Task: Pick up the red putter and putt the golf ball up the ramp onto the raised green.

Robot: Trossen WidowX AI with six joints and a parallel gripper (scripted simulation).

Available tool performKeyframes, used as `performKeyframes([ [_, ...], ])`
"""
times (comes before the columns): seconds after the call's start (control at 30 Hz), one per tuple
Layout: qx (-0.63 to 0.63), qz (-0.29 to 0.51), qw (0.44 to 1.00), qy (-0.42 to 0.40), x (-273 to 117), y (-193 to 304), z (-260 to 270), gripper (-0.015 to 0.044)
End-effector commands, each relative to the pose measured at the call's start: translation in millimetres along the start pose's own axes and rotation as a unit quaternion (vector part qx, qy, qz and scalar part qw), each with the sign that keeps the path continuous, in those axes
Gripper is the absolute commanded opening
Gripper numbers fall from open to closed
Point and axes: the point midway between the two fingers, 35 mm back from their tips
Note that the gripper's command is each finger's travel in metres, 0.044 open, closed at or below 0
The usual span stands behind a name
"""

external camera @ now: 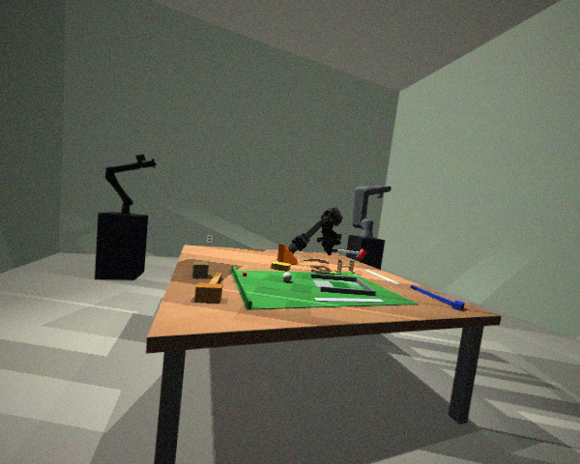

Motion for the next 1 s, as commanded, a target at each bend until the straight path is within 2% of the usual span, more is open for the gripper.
performKeyframes([
  [0.0,0.012,0.0,1.0,0.007,-19.2,-6.4,2.6,0.0],
  [0.2,0.028,0.005,1.0,0.008,-20.3,-2.6,1.5,0.0],
  [0.33,0.085,0.022,0.996,0.009,-24.2,11.4,-2.7,0.0],
  [0.63,0.238,0.052,0.969,0.027,-44.5,60.9,-22.5,0.0],
  [0.97,0.395,0.076,0.914,0.053,-70.8,124.6,-34.1,0.0],
])
Point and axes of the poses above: the point midway between the two fingers, 35 mm back from their tips, its own x axis out along the fingers, its own z axis across the jaws, y = z × x, and after that the axes turned 3 degrees about x, right-handed
